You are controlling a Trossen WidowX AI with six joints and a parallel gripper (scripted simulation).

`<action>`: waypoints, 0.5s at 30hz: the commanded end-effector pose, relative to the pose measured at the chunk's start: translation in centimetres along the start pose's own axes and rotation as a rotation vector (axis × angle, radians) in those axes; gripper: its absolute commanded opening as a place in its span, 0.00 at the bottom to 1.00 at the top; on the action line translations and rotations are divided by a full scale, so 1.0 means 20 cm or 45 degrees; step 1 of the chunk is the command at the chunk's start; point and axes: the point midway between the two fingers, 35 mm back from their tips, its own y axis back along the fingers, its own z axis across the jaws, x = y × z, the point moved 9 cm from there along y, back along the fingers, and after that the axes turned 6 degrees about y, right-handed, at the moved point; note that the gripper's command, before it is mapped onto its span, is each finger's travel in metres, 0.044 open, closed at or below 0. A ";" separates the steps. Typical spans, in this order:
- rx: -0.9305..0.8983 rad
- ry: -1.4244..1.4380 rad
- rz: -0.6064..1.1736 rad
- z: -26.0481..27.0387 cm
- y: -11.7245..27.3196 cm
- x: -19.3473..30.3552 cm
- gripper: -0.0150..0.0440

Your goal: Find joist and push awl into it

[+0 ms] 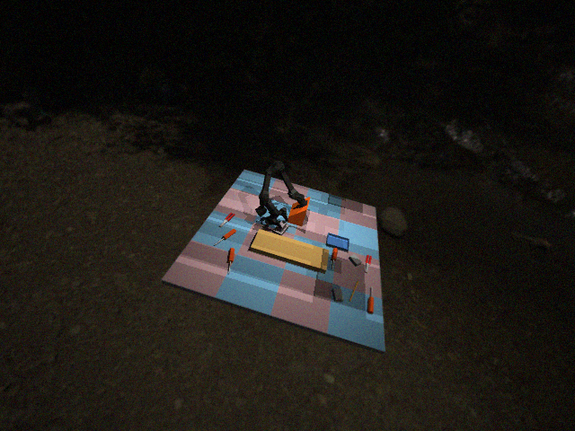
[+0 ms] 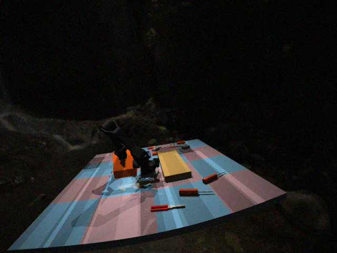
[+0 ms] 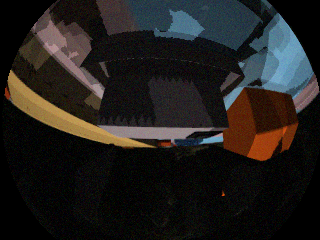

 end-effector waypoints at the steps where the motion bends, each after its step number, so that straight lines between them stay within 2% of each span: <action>1: -0.009 0.005 -0.006 0.00 0.05 0.00 1.00; 7: -0.008 0.005 -0.006 0.01 0.10 0.03 1.00; 13: -0.004 0.000 0.001 0.03 0.24 0.27 1.00; 15: -0.004 0.000 0.001 0.03 0.24 0.28 1.00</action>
